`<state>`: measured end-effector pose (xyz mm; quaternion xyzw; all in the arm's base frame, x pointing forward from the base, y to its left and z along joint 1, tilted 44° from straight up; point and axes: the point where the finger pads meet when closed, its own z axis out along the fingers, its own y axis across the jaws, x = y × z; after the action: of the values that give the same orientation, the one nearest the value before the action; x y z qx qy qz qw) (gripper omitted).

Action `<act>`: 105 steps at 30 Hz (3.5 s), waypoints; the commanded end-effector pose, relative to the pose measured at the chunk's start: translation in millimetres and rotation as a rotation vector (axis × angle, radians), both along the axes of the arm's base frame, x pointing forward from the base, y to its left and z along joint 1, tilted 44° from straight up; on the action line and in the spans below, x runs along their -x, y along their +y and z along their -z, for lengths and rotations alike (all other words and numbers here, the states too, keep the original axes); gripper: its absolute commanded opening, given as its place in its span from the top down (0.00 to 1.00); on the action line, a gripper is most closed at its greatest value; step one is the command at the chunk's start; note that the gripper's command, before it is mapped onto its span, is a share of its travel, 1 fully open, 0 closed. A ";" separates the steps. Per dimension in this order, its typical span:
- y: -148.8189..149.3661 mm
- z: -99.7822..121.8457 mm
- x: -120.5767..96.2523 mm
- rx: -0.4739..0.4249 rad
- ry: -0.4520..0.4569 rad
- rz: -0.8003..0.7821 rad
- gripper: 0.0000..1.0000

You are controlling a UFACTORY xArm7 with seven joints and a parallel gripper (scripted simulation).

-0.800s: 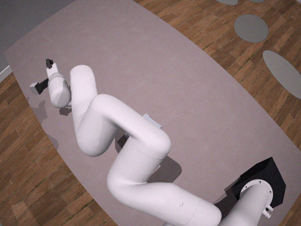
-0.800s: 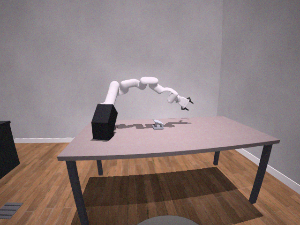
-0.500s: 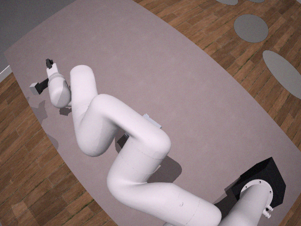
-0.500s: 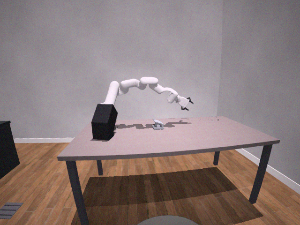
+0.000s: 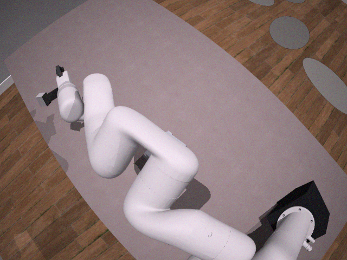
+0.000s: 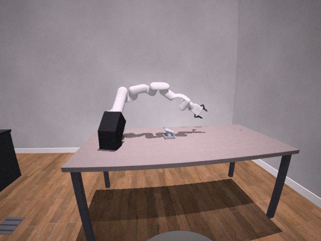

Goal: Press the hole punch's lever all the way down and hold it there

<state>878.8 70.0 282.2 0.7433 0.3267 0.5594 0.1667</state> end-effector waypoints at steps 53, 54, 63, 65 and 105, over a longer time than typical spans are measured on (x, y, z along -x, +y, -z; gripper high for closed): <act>-145.9 222.4 161.3 -0.647 0.690 0.290 0.00; -145.9 222.4 161.3 -0.647 0.690 0.290 0.00; -131.0 230.4 211.0 -0.773 0.810 0.290 0.00; -131.0 230.4 211.0 -0.773 0.810 0.290 0.00; -86.3 216.2 305.6 -0.943 1.005 0.250 0.00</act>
<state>573.2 -14.7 64.7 0.9373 -0.0003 0.2050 -0.2818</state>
